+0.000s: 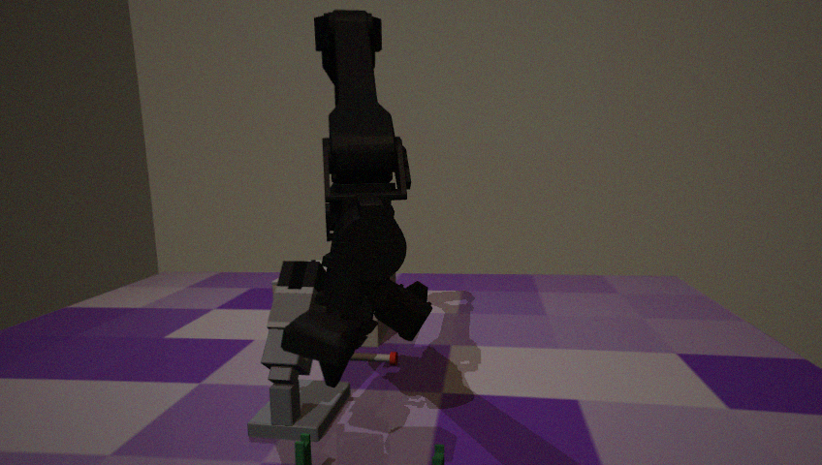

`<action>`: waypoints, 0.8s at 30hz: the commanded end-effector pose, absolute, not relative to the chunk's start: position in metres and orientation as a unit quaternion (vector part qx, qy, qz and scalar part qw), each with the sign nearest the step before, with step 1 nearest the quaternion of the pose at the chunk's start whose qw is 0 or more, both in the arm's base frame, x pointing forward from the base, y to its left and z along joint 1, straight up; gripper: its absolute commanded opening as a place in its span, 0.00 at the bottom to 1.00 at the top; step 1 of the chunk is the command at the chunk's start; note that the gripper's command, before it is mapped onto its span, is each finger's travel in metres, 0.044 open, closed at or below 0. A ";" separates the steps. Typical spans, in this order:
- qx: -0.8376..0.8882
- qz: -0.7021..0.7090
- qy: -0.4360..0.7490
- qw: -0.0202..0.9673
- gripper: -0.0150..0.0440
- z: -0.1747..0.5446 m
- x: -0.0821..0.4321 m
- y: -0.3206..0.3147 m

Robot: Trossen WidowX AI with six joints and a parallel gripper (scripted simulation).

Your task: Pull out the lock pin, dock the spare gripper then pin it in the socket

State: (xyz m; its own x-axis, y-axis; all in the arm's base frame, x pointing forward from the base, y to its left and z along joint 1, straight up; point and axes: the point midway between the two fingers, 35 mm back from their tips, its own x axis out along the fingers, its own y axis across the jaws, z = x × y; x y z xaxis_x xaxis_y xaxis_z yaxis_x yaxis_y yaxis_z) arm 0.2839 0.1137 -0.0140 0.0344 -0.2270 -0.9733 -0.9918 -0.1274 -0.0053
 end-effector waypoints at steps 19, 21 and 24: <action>-0.590 0.465 0.516 0.411 0.59 -0.003 0.282 0.122; -0.590 0.466 0.517 0.410 0.59 0.000 0.281 0.125; -0.591 0.466 0.516 0.410 0.59 0.006 0.281 0.129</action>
